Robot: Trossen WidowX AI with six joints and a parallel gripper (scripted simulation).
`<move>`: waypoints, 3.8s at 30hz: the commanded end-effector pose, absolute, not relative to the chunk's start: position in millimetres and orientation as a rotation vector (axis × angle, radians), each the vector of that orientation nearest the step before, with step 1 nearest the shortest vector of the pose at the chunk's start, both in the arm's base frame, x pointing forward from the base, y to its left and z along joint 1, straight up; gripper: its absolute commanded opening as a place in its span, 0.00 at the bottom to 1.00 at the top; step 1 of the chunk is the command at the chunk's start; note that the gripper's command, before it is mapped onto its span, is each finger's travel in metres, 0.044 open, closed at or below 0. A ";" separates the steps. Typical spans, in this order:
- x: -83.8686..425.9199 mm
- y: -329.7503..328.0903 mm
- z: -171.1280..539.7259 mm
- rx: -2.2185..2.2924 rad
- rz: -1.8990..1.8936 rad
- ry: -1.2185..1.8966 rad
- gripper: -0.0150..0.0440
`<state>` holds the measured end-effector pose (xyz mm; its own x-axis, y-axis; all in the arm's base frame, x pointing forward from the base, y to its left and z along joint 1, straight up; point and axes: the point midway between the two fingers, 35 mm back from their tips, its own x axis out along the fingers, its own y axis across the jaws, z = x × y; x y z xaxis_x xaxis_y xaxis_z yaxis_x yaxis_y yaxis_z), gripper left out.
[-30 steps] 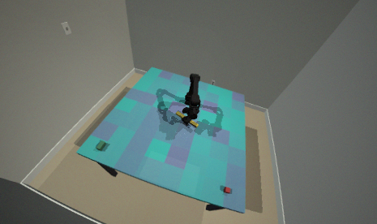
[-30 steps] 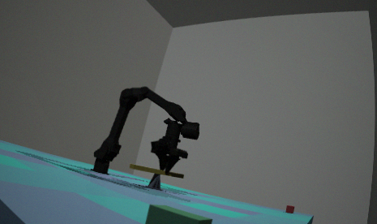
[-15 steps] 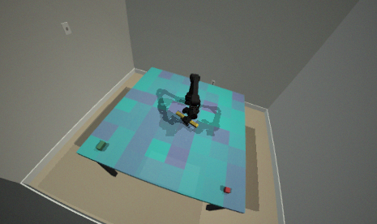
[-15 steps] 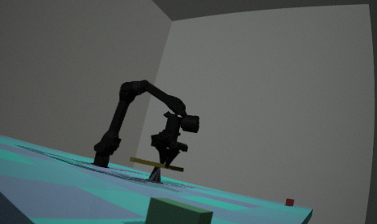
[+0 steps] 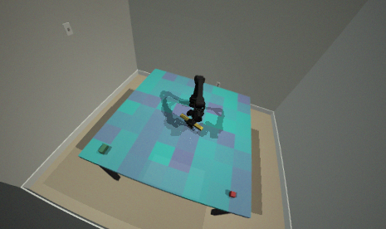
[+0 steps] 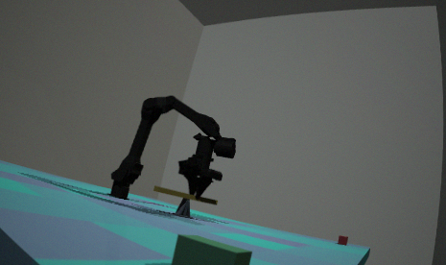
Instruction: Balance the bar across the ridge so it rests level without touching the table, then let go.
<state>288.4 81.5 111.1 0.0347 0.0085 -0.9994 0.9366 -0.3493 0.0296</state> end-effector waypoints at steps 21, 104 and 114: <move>288.4 81.6 111.2 1.493 -1.434 1.005 0.25; 288.4 81.6 111.2 1.493 -1.434 1.005 0.70; 288.7 81.6 113.0 1.493 -1.434 1.005 1.00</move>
<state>288.5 81.6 111.6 0.0356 0.0085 -0.9993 0.9366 -0.3490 0.0304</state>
